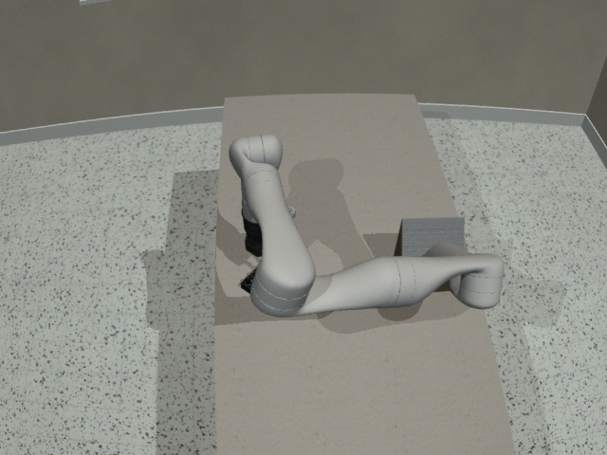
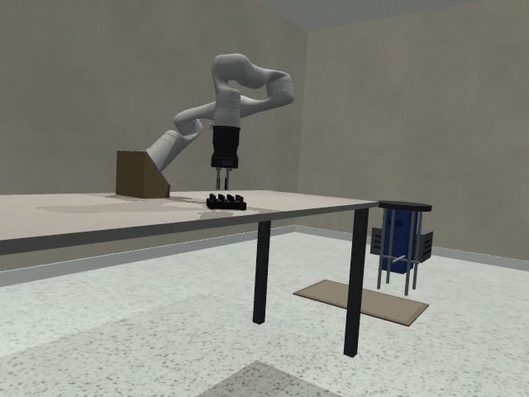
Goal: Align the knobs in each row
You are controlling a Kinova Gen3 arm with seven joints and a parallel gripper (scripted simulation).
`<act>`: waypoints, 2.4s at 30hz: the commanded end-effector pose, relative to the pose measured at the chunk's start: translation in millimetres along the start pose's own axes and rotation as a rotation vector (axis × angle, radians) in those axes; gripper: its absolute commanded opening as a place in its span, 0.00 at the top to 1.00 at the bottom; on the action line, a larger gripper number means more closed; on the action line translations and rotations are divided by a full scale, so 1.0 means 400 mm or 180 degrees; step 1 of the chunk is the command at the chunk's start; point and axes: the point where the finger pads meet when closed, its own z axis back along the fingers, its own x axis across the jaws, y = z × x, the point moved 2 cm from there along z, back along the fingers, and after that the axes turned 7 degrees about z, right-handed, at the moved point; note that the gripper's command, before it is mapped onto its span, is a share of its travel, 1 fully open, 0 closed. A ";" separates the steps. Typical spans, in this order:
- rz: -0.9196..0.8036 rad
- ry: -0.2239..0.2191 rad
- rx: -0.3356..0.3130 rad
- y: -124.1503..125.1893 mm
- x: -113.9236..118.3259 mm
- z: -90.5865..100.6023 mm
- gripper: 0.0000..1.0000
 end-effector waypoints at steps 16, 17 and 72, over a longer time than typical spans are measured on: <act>0.0005 -0.0011 -0.0032 -0.006 0.001 0.033 0.54; 0.0005 -0.0011 -0.0032 -0.006 0.001 0.033 0.54; 0.0005 -0.0011 -0.0032 -0.003 0.000 0.319 0.00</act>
